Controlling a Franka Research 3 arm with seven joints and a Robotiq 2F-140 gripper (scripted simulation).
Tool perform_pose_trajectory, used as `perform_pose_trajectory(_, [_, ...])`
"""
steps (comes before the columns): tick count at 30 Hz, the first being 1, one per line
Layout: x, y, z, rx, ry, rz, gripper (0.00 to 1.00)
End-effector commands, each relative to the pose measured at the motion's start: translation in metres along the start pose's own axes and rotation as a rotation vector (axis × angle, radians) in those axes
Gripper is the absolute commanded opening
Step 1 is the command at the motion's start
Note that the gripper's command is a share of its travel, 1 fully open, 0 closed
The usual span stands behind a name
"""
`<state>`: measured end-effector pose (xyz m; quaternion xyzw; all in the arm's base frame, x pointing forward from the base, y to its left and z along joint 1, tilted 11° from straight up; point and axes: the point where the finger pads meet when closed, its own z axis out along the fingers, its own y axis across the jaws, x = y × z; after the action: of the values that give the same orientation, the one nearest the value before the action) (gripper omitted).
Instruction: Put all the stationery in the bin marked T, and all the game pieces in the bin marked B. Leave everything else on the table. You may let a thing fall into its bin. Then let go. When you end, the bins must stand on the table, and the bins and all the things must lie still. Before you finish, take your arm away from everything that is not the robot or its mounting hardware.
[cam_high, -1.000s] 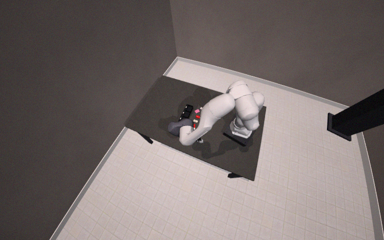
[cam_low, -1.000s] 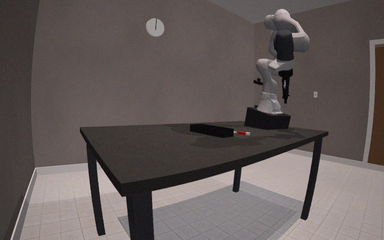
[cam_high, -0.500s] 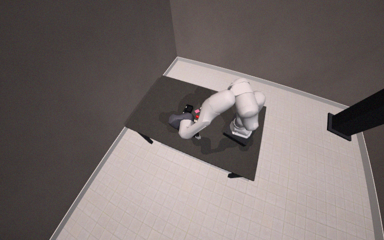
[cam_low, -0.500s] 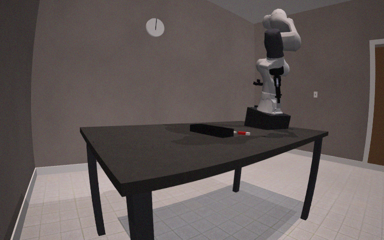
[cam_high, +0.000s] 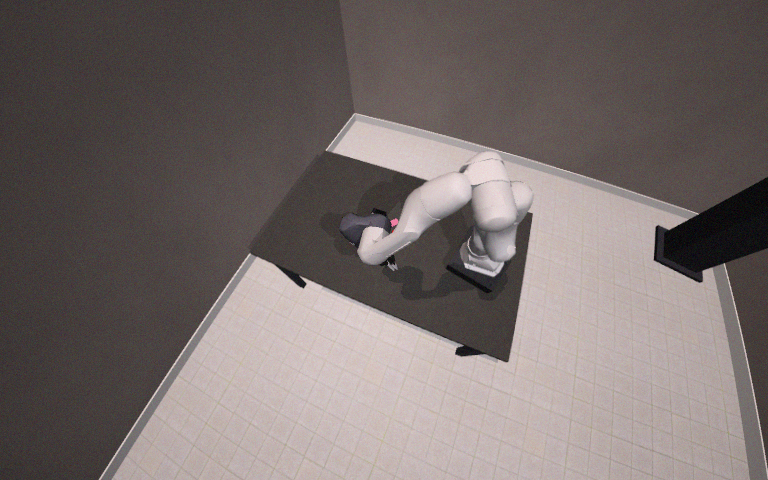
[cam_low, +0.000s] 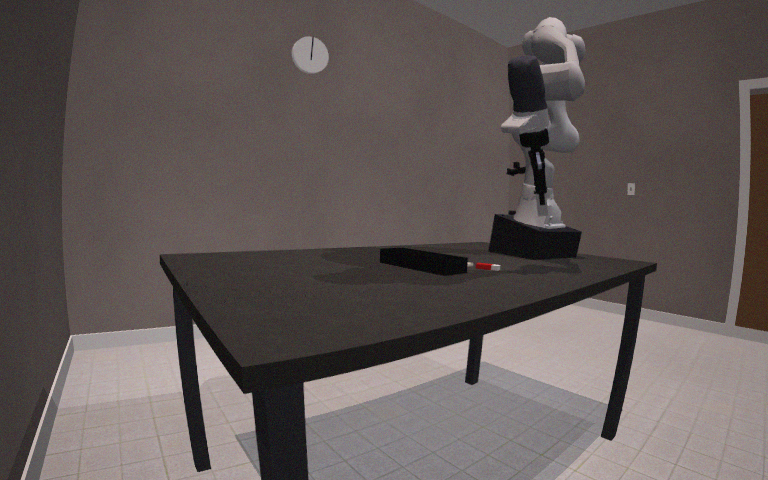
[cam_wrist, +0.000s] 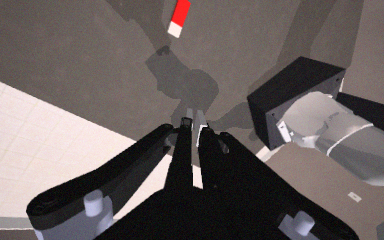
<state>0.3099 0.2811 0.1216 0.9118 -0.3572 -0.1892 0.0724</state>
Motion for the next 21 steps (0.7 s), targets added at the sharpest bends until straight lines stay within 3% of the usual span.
perform_pose_trajectory(1, [0.003,-0.004,-0.001,0.025,-0.007,-0.132,0.05])
perform_pose_trajectory(7, [0.035,-0.004,-0.008,0.077,0.002,-0.215,0.05])
perform_pose_trajectory(10, [0.035,-0.004,-0.008,0.085,0.003,-0.243,0.05])
perform_pose_trajectory(12, [0.051,-0.003,-0.012,0.104,0.01,-0.261,0.05])
perform_pose_trajectory(18, [0.051,-0.003,-0.012,0.114,0.012,-0.297,0.05])
perform_pose_trajectory(21, [0.067,-0.001,-0.015,0.141,0.025,-0.349,0.05])
